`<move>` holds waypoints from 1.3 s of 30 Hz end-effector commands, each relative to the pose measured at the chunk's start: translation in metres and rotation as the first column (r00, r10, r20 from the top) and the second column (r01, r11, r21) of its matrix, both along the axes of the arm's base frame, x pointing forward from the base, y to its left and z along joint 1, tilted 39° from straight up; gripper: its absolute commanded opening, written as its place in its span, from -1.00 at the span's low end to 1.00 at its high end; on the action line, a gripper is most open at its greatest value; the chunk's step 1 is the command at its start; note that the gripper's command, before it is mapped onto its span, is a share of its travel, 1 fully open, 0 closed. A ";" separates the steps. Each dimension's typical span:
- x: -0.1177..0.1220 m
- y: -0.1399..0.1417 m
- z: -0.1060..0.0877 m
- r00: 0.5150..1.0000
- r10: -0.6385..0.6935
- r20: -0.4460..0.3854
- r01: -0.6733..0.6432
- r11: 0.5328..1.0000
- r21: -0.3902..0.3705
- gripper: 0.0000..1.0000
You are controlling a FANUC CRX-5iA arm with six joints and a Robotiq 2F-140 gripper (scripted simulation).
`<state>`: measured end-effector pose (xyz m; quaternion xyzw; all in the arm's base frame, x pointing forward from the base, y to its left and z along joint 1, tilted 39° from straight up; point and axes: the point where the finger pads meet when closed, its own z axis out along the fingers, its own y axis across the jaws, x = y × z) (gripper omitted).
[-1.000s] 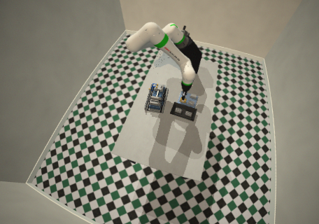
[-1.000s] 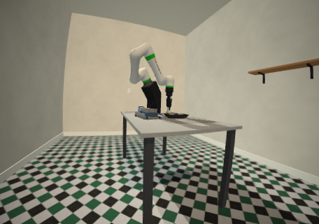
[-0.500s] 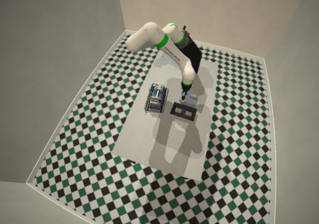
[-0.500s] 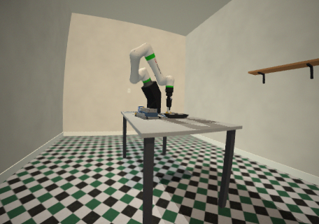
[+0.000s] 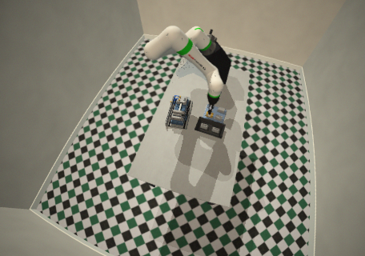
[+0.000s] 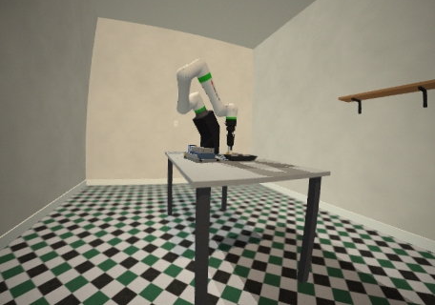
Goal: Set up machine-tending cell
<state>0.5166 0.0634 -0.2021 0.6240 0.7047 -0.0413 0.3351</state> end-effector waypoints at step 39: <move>0.004 -0.005 -0.008 1.000 0.000 0.000 0.000 1.000 0.000 -1.00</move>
